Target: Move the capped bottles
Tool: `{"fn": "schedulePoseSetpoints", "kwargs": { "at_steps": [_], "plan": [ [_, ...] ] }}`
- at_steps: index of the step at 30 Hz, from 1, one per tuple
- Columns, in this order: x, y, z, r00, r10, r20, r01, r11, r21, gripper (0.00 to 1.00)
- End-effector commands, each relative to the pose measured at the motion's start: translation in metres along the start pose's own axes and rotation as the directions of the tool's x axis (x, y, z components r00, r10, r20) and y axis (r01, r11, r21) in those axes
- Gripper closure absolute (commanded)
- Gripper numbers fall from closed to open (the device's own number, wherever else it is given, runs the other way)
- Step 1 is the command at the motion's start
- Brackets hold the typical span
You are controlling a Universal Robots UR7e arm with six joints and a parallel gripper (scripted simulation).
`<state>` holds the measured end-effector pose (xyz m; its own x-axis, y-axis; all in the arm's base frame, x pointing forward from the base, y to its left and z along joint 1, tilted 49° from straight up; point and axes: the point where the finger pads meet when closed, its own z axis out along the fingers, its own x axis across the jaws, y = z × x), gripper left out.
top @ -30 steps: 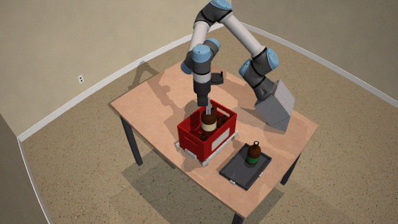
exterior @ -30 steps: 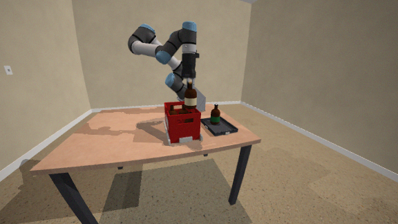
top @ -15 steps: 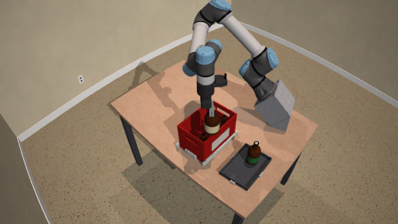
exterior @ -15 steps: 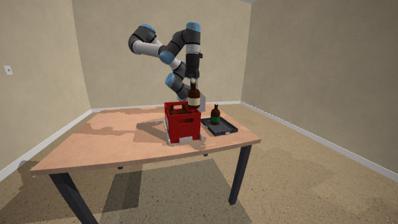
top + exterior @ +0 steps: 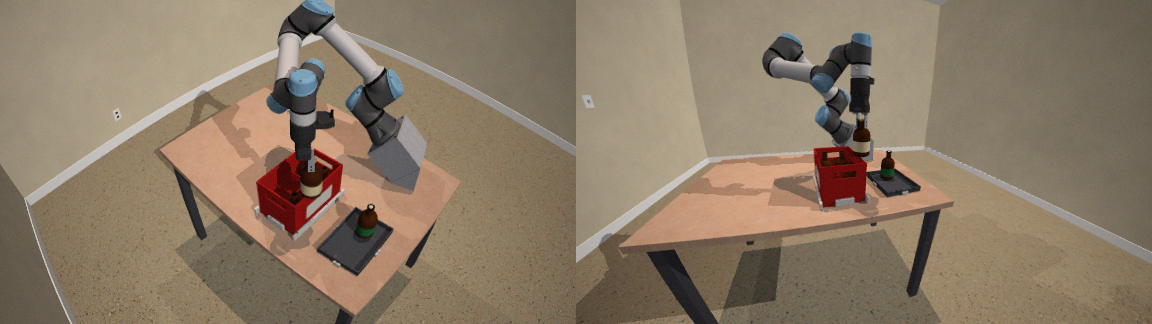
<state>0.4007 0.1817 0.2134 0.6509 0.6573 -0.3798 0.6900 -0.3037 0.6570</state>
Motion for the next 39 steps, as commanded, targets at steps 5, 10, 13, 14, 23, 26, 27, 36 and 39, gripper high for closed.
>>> {"fn": "schedulePoseSetpoints", "kwargs": {
  "at_steps": [5,10,13,14,23,26,27,36,39],
  "plan": [
    [0.014,-0.012,0.000,1.000,0.001,-0.001,-0.001,1.000,0.000,1.00],
    [0.014,-0.012,0.000,1.000,0.000,-0.001,0.000,1.000,0.000,1.00],
    [0.019,-0.016,0.000,1.000,0.001,-0.001,-0.001,1.000,0.000,1.00],
    [0.020,-0.018,0.000,1.000,0.001,-0.001,-0.001,1.000,0.000,1.00],
    [0.033,-0.030,0.000,1.000,0.001,-0.001,-0.001,1.000,0.000,1.00],
    [0.031,-0.028,0.000,1.000,0.000,-0.001,0.000,1.000,0.000,1.00],
    [0.032,-0.029,0.000,1.000,0.000,-0.001,0.000,1.000,0.000,1.00],
    [0.046,-0.041,0.000,1.000,0.001,-0.001,-0.001,1.000,0.000,1.00],
    [0.050,-0.045,0.000,1.000,0.001,-0.001,-0.001,1.000,0.000,1.00]
  ]
}}
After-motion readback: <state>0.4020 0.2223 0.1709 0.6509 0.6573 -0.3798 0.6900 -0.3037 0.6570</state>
